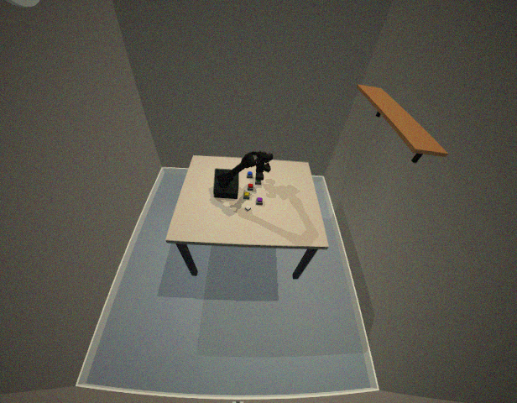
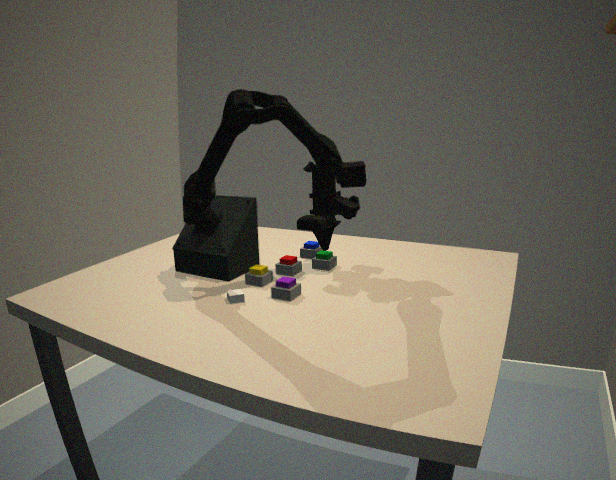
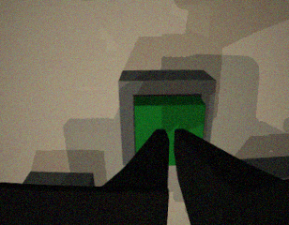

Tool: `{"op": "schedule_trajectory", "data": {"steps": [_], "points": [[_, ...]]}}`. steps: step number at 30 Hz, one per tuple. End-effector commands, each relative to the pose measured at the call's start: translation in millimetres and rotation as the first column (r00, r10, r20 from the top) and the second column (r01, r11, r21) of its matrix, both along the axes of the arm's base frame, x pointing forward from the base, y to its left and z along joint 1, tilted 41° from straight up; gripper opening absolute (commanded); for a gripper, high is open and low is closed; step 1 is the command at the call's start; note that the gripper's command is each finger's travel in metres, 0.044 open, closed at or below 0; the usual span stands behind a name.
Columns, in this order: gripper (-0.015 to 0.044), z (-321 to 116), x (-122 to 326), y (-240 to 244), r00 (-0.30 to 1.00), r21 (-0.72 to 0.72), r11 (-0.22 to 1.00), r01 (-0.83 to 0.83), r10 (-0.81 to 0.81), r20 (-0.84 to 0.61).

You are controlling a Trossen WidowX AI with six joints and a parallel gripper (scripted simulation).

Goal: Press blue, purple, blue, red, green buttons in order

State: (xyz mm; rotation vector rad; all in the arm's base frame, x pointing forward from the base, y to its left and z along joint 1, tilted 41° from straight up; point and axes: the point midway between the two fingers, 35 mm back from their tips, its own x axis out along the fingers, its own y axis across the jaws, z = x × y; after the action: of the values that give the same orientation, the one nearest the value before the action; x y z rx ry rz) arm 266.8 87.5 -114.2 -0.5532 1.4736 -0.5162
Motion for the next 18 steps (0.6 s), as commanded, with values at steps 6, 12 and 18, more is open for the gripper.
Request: {"op": "schedule_trajectory", "data": {"steps": [6,12,18], "points": [[0.0020,-11.7,-2.2,-10.8,1.000,-0.013,1.000,-0.006,0.006,-0.009],[0.0020,-11.9,-2.2,-10.9,1.000,-0.013,1.000,-0.006,0.006,-0.009],[0.0020,-11.9,-2.2,-10.9,1.000,-0.013,1.000,-0.006,0.006,-0.009]]}}
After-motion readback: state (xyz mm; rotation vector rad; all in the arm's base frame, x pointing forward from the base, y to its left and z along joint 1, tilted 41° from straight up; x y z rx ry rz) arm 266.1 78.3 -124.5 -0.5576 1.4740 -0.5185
